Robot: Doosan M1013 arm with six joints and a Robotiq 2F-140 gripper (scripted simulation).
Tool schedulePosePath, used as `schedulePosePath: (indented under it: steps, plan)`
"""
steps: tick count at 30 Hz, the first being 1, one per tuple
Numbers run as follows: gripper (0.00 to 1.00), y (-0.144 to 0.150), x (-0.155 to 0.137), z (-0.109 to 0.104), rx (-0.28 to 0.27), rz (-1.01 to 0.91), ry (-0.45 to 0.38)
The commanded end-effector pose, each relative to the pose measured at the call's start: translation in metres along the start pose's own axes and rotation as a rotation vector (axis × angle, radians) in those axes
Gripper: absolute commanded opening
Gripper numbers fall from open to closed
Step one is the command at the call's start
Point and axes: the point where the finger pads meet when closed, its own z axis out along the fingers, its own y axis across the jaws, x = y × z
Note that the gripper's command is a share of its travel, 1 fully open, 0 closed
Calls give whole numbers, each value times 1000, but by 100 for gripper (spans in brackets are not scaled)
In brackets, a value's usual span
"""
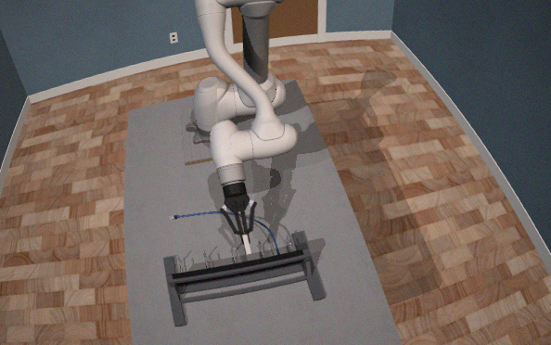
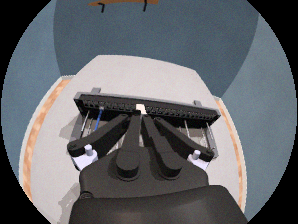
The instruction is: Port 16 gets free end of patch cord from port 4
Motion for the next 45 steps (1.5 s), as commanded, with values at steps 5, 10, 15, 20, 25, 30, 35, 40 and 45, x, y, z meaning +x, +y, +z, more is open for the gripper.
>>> schedulePosePath:
  steps: [5,10,15,20,25,30,35,40,45]
  plan:
    - [0,0,0,0,0,0,0]
    - [0,0,0,0,0,0,0]
    - [0,0,0,0,0,0,0]
    - [0,0,0,-6,0,0,0]
    - [0,0,0,-25,0,0,0]
    - [0,0,0,-65,0,0,0]
    - [0,0,0,-106,0,0,0]
    - [0,0,0,-124,0,0,0]
    - [0,0,0,-139,0,0,0]
